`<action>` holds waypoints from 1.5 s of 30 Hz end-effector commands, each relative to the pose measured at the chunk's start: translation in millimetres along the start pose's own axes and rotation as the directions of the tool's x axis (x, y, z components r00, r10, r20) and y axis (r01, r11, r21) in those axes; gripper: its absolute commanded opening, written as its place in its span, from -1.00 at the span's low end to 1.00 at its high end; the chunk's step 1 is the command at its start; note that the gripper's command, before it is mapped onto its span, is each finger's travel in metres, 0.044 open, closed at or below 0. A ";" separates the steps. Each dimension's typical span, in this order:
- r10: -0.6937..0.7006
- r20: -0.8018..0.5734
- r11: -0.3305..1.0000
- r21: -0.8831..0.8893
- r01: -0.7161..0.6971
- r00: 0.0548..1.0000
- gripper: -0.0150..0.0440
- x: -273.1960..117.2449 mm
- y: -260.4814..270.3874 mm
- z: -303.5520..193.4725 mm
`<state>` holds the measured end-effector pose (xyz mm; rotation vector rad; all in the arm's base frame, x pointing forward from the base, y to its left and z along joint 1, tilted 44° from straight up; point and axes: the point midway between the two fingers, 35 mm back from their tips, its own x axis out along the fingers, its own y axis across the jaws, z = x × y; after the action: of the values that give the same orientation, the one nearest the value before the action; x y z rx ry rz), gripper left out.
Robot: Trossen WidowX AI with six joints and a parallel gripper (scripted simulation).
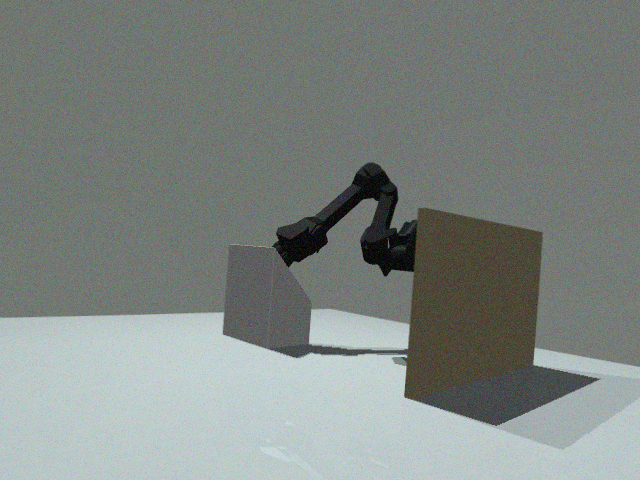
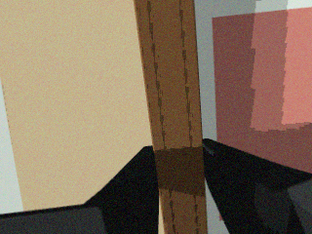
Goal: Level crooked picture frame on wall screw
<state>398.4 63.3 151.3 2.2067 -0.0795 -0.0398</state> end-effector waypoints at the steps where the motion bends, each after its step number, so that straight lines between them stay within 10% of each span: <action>1: 0.008 0.005 1.000 0.000 -0.008 1.000 -0.49 0.3 1.2 2.1; 45: 0.008 0.005 1.000 0.000 -0.008 1.000 -0.49 0.3 1.5 7.8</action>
<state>398.0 58.5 147.1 2.2063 -0.0789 -0.0413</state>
